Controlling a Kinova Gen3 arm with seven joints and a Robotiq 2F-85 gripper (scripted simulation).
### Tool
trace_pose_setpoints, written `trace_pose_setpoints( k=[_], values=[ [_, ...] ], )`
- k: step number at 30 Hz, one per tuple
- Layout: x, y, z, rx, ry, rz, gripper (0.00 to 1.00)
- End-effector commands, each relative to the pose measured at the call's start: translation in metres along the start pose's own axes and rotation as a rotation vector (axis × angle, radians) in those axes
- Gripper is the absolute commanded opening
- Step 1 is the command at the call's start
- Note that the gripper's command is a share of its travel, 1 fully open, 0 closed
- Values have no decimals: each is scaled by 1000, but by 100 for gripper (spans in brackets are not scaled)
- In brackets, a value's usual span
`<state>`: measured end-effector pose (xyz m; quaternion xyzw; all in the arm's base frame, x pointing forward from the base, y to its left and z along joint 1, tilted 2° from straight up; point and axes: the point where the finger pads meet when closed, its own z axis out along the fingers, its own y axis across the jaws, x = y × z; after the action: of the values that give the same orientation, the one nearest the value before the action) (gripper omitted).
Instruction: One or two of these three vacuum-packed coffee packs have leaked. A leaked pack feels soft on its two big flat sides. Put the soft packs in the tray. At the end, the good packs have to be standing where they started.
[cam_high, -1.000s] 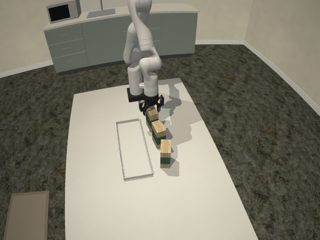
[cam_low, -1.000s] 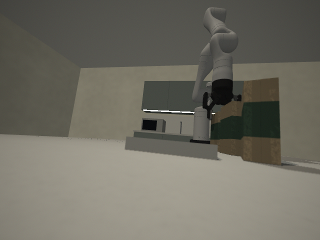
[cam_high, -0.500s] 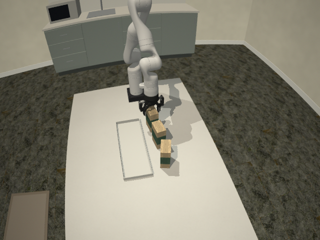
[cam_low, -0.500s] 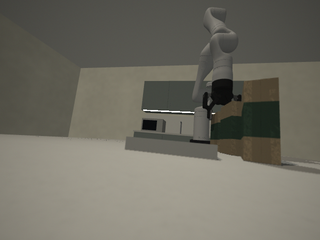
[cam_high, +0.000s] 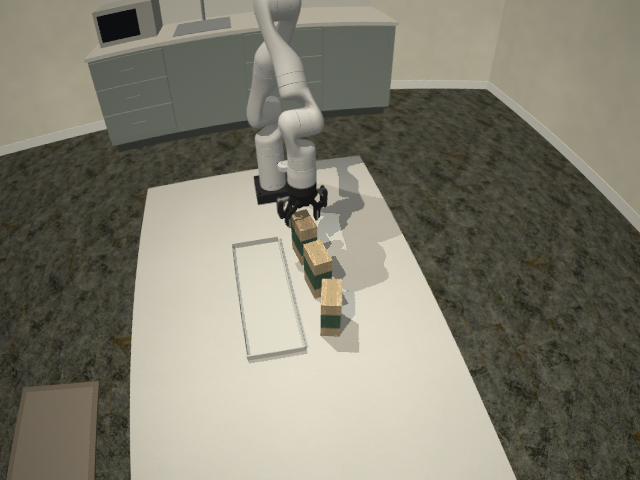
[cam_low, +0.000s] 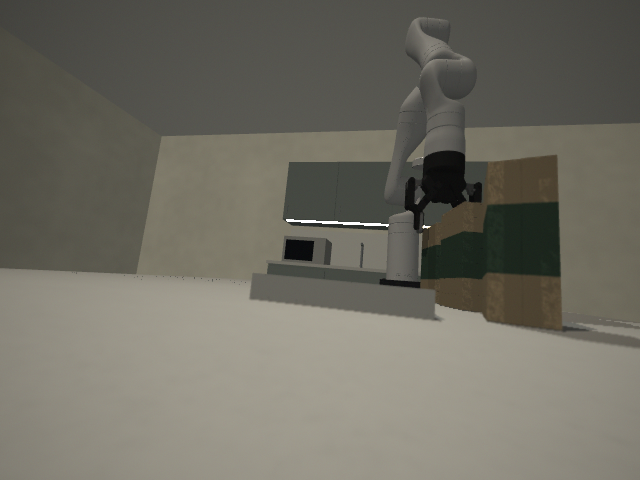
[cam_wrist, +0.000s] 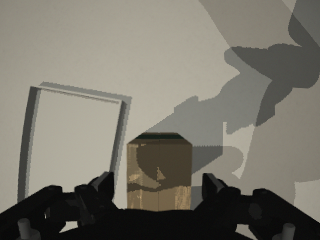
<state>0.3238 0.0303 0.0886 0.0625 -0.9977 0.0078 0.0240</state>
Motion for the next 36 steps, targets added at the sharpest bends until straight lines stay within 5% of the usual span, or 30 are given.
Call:
trace_pose_setpoints(
  k=[1,12,27,36],
  values=[
    [-4,1,-14,-2,-15,-1,83],
    [-3,1,-60,-2,-15,-1,83],
    [-4,1,-63,-2,-15,-1,83],
    [-63,-3,-66,-2,-15,7,83]
  ],
)
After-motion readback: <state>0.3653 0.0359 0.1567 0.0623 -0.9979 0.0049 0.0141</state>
